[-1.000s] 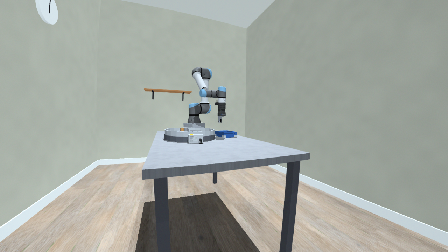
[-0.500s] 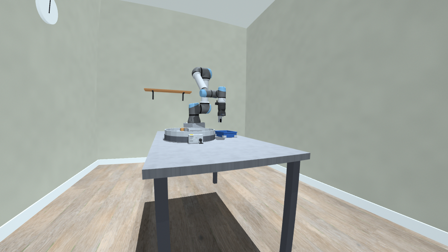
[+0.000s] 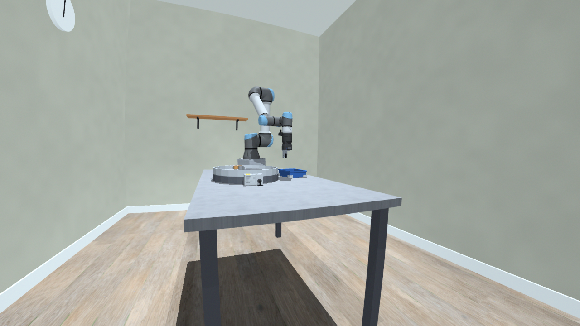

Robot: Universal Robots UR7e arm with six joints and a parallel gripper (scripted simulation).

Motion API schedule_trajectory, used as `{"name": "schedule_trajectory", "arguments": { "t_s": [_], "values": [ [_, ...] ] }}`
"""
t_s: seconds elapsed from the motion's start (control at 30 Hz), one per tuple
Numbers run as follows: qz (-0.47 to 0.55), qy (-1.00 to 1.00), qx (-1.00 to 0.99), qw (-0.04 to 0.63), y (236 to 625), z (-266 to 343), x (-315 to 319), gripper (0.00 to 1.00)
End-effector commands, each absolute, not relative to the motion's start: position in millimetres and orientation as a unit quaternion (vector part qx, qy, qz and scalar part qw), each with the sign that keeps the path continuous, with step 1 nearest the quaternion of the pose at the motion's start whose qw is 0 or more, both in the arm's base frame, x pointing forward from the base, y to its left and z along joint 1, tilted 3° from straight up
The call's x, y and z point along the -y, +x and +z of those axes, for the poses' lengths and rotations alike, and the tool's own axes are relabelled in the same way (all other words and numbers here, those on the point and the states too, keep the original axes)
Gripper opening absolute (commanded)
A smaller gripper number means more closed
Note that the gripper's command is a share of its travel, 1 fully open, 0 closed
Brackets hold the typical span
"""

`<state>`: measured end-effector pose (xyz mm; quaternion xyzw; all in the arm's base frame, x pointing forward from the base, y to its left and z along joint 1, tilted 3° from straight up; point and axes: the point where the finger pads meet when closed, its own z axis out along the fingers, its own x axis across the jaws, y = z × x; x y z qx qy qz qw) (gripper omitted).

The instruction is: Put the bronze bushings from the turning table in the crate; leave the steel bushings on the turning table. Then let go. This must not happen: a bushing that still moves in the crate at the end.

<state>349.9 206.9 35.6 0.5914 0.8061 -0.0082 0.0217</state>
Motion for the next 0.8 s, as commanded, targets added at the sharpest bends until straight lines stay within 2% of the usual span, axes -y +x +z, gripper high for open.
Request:
{"name": "schedule_trajectory", "arguments": {
  "t_s": [0.0, 0.2, 0.23, 0.37, 0.77],
  "values": [
    [-0.008, 0.591, -0.806, 0.022, 350.3, 35.9, -207.1, 0.42],
    [-0.008, 0.591, -0.806, 0.022, 350.3, 35.9, -207.1, 0.42],
    [-0.008, 0.591, -0.806, 0.022, 350.0, 36.1, -196.3, 0.4],
    [-0.008, 0.591, -0.806, 0.022, 348.5, 36.9, -153.5, 0.4],
    [-0.008, 0.591, -0.806, 0.022, 348.5, 36.9, -153.5, 0.4]
  ]
}}
